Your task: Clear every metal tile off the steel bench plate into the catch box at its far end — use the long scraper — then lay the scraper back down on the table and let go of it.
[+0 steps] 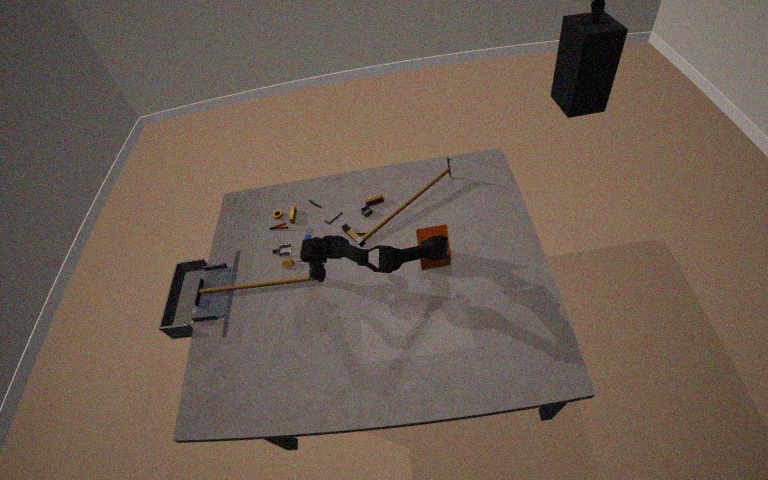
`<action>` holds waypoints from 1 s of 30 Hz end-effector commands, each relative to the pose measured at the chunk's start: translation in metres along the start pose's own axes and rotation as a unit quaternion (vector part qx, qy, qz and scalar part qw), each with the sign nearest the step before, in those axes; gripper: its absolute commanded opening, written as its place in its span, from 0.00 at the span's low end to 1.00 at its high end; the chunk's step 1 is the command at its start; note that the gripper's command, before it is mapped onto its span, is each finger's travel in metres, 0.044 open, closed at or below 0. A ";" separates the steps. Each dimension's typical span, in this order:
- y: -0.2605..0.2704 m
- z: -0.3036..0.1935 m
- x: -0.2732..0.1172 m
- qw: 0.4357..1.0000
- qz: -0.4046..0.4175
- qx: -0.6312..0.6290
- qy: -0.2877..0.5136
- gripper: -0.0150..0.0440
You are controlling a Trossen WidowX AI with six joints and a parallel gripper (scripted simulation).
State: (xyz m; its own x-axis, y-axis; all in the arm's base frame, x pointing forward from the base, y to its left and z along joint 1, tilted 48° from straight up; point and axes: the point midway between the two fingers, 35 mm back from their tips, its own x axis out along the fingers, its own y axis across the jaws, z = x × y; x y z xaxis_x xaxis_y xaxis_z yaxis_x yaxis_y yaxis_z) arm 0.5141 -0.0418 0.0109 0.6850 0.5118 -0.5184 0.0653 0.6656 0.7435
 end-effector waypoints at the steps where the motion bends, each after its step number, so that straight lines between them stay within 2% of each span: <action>1: 0.001 0.002 0.000 1.000 0.000 -0.001 -0.003 0.25; 30: -0.002 -0.023 -0.029 1.000 -0.002 -0.001 -0.004 0.25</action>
State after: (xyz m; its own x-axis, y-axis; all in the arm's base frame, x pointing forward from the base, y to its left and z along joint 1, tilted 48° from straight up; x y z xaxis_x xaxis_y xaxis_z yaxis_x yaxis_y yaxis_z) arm 0.4794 -0.0415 0.0098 0.6801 0.5115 -0.5252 0.0735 0.6652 0.7430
